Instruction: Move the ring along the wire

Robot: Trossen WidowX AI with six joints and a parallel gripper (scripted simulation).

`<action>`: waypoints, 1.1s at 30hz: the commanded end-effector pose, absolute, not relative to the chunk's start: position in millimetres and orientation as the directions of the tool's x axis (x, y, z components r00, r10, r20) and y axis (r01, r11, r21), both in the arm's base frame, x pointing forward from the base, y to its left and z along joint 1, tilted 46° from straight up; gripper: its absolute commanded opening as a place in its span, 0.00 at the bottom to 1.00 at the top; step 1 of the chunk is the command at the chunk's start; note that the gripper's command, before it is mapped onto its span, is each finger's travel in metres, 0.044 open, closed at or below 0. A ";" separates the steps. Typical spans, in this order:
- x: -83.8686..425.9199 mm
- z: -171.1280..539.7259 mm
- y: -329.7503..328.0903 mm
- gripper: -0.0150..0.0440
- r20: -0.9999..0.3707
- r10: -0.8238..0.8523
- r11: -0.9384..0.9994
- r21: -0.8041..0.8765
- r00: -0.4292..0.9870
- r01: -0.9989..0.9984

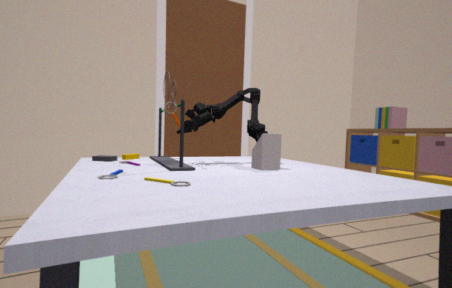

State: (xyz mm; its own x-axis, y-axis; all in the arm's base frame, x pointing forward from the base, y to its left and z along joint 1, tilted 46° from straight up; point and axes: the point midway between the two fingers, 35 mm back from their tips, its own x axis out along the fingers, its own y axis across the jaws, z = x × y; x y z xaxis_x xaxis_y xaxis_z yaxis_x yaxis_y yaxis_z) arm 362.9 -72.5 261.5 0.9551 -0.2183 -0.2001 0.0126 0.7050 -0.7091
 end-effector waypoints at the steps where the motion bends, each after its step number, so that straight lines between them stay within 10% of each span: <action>1: 361.8 254.7 -67.1 0.00 -0.217 -0.210 0.728 -0.685 0.953 0.005; 33: 345.1 213.7 22.3 0.00 -0.404 0.037 0.986 -0.137 0.914 -0.100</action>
State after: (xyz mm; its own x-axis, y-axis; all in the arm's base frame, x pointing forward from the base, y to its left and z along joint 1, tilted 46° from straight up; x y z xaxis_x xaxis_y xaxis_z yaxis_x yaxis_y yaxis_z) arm 347.6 11.3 214.9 0.9206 0.0008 -0.3905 -0.0886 0.9744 -0.2067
